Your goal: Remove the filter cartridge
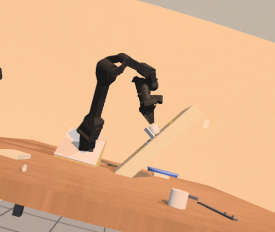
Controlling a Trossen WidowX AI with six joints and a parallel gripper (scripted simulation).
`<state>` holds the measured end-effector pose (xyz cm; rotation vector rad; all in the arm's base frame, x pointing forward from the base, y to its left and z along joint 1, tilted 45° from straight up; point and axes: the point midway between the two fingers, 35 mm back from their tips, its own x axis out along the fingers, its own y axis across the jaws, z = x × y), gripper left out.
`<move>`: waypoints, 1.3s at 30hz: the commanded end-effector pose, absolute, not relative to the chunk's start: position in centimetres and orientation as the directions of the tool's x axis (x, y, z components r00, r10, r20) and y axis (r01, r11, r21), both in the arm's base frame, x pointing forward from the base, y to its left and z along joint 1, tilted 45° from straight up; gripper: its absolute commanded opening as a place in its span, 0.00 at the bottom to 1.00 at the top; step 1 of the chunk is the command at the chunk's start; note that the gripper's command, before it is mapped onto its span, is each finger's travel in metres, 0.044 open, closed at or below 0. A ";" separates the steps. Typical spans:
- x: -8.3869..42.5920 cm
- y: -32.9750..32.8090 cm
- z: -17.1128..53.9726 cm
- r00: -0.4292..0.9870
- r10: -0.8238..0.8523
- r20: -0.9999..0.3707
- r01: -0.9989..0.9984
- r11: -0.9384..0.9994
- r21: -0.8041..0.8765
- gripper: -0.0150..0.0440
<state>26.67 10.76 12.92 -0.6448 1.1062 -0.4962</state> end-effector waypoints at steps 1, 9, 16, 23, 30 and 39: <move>26.9 10.2 12.7 0.377 -0.659 -0.651 0.052 0.717 -0.695 0.77; 27.4 9.3 11.9 0.377 -0.660 -0.650 0.053 0.716 -0.696 0.77; 27.4 9.3 11.6 0.374 -0.659 -0.652 0.052 0.717 -0.695 0.67; 27.4 9.3 11.6 0.374 -0.659 -0.652 0.052 0.717 -0.695 0.59; 27.7 9.5 11.9 0.374 -0.660 -0.652 0.052 0.717 -0.695 0.31; 28.8 11.1 13.6 0.386 -0.651 -0.653 0.043 0.720 -0.692 0.25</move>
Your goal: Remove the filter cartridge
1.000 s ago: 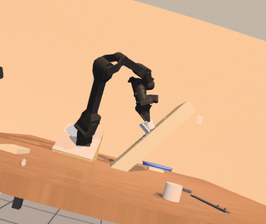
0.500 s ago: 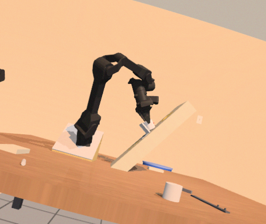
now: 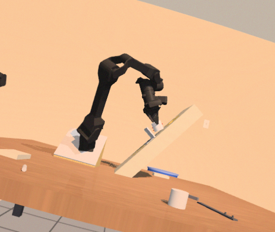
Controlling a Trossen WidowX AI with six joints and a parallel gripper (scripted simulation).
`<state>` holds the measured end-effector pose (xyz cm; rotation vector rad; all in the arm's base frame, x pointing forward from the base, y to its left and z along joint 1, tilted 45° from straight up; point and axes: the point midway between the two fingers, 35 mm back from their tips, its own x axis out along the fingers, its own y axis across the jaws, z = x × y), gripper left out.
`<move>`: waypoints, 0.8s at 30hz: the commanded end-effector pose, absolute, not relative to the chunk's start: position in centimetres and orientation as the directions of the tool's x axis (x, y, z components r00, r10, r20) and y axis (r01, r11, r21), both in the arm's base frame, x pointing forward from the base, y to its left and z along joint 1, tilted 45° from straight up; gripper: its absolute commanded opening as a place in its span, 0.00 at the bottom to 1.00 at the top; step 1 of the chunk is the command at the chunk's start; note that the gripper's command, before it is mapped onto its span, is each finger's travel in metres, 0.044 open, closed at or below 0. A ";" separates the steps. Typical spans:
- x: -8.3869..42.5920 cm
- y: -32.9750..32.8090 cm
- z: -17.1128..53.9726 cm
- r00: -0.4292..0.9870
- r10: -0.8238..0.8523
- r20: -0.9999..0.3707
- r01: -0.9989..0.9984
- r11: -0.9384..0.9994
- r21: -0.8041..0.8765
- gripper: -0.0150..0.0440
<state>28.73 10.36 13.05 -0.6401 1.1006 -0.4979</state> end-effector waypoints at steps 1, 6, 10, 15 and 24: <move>28.6 11.6 14.0 0.394 -0.645 -0.655 0.037 0.723 -0.690 0.25; 27.6 13.9 16.2 0.428 -0.612 -0.665 0.005 0.737 -0.676 0.25; 26.6 15.5 18.0 0.454 -0.586 -0.672 -0.022 0.746 -0.665 0.25; 25.9 16.5 18.9 0.466 -0.572 -0.675 -0.036 0.750 -0.660 0.25; 26.6 19.1 16.0 0.443 -0.600 -0.666 -0.022 0.735 -0.678 0.25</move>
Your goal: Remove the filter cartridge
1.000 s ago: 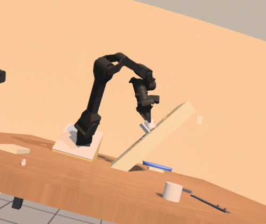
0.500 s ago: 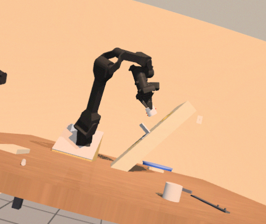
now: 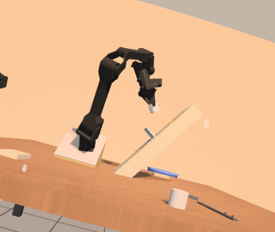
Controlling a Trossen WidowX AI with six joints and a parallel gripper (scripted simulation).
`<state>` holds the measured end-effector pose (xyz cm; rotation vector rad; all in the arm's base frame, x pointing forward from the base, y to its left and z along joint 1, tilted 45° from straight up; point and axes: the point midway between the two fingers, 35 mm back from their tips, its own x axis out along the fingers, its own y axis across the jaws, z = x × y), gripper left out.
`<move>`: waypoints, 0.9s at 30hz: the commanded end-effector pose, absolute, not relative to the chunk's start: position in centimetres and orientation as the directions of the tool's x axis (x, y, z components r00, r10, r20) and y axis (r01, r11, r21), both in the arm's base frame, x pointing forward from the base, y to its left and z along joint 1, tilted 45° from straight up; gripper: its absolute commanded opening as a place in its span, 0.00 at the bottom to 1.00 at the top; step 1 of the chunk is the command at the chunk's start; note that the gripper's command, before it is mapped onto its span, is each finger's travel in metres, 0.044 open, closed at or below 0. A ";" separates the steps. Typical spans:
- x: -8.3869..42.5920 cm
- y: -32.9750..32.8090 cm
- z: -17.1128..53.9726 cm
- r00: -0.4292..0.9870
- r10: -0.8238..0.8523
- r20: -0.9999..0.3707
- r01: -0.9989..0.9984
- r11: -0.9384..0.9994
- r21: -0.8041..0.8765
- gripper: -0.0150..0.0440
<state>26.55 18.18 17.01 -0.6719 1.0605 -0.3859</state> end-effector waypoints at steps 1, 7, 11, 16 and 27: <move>26.7 19.4 15.7 0.441 -0.604 -0.664 -0.020 0.733 -0.680 0.25; 27.0 21.0 13.5 0.427 -0.624 -0.654 -0.009 0.721 -0.693 0.25; 27.1 21.9 12.0 0.419 -0.637 -0.647 -0.001 0.712 -0.702 0.25; 26.2 22.4 11.1 0.399 -0.603 -0.691 -0.105 0.718 -0.688 0.25; 21.5 27.0 4.4 0.275 -0.454 -0.847 -0.539 0.657 -0.527 0.25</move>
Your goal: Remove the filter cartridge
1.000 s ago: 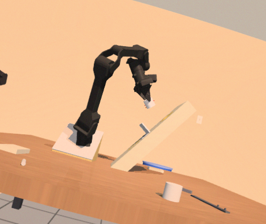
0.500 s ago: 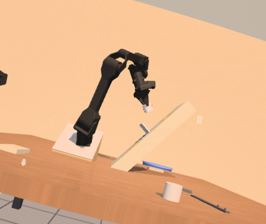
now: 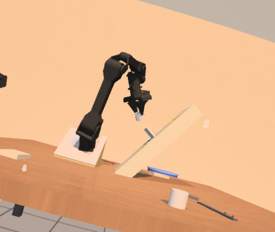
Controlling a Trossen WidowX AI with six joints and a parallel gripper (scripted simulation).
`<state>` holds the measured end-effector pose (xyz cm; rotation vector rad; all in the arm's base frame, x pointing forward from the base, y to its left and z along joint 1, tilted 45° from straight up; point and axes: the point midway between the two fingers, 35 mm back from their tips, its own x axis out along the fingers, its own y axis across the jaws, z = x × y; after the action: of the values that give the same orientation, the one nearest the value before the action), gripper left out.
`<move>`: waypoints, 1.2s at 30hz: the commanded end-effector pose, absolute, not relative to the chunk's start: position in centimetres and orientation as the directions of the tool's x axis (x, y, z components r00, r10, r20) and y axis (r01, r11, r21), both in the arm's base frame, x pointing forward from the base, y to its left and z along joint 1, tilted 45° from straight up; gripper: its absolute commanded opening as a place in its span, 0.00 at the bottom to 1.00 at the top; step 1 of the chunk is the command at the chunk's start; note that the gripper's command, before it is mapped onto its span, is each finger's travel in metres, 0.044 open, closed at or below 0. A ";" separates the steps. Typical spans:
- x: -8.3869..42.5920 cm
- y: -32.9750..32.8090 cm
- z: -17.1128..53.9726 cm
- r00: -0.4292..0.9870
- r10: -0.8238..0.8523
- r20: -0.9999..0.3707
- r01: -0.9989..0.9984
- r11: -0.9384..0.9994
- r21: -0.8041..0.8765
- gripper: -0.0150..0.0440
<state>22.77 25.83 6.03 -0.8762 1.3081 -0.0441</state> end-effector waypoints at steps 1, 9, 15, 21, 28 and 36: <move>21.0 27.4 3.8 0.262 -0.439 -0.859 -0.575 0.644 -0.505 0.25; 16.9 30.4 -0.4 0.147 -0.320 -0.936 -0.823 0.485 -0.295 0.25; 15.5 31.2 -1.6 0.107 -0.283 -0.953 -0.881 0.418 -0.223 0.25; 14.0 31.3 -2.7 0.086 -0.270 -0.959 -0.902 0.388 -0.190 0.25; 9.8 31.0 -5.7 0.021 -0.240 -0.970 -0.950 0.299 -0.095 0.25; 5.0 29.7 -8.6 -0.057 -0.219 -0.974 -0.982 0.188 0.015 0.25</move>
<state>6.64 30.14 -7.64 -1.1936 1.4788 0.9154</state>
